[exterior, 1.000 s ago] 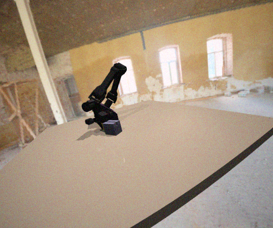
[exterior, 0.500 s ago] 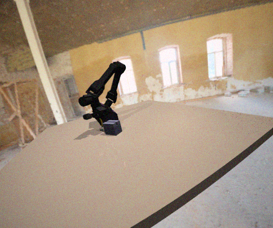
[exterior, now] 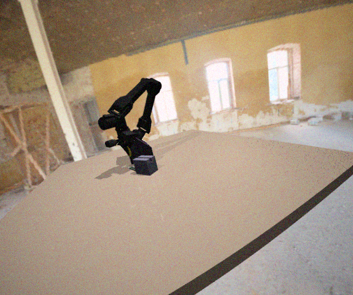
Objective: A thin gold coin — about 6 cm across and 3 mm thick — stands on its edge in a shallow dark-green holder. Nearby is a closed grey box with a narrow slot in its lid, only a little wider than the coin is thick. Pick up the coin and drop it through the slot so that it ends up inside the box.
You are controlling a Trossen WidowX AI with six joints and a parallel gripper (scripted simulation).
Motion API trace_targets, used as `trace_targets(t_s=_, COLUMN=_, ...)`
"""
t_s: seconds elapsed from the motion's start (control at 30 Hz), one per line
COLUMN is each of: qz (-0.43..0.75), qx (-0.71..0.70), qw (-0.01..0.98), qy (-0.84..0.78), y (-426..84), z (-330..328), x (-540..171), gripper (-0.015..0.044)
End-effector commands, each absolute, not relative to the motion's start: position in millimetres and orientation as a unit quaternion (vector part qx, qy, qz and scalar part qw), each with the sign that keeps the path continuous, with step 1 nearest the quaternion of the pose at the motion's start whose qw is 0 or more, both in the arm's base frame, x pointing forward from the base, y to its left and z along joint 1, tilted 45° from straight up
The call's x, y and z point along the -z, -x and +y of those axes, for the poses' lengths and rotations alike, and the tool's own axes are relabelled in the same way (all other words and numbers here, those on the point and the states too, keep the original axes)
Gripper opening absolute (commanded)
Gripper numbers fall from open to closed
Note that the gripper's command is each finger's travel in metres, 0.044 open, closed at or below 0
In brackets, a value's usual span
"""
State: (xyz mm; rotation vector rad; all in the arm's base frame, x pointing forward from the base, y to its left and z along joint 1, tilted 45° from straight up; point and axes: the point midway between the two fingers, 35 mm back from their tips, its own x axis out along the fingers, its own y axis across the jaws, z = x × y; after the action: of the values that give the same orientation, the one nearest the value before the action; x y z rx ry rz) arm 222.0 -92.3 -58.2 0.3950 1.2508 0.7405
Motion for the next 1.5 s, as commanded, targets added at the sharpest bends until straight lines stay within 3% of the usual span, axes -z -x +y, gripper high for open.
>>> trace_targets(t_s=0.0, qz=0.568, qx=-0.337, qw=0.731, qy=-0.174, y=-221, z=-101, x=51, gripper=0.0)
trace_targets(t_s=0.67, qz=0.522, qx=-0.405, qw=0.746, qy=-0.083, y=-214, z=-110, x=47, gripper=0.0)
trace_targets(t_s=1.47, qz=0.523, qx=-0.402, qw=0.747, qy=-0.081, y=-265, z=-103, x=27, gripper=0.0)
